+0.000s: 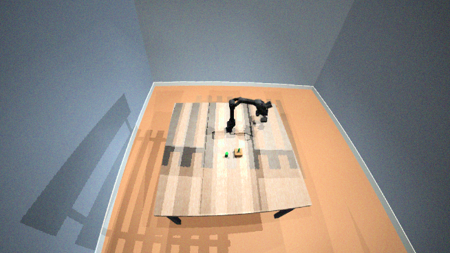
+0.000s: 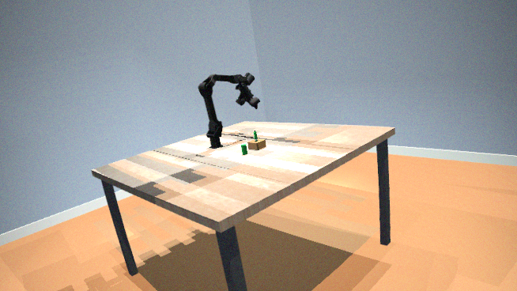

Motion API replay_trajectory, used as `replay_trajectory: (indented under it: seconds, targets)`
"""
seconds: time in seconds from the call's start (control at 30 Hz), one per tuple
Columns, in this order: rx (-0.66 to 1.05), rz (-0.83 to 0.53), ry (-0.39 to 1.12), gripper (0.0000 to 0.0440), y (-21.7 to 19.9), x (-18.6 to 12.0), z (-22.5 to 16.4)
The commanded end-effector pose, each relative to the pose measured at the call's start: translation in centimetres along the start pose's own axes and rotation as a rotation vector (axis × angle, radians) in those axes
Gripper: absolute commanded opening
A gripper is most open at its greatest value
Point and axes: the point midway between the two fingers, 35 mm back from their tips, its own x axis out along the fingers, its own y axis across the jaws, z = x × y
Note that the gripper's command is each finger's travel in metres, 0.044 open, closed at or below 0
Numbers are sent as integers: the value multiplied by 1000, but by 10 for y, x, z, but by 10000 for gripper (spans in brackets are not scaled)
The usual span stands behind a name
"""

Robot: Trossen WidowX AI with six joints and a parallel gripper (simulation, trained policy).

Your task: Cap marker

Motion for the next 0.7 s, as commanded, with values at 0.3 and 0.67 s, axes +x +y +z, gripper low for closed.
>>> replay_trajectory:
  seconds: [0.3, 0.67]
  targets:
    - [54, 64, -6, 286, 35, -16, -7]
    - [110, 115, -17, 312, 66, -29, -10]
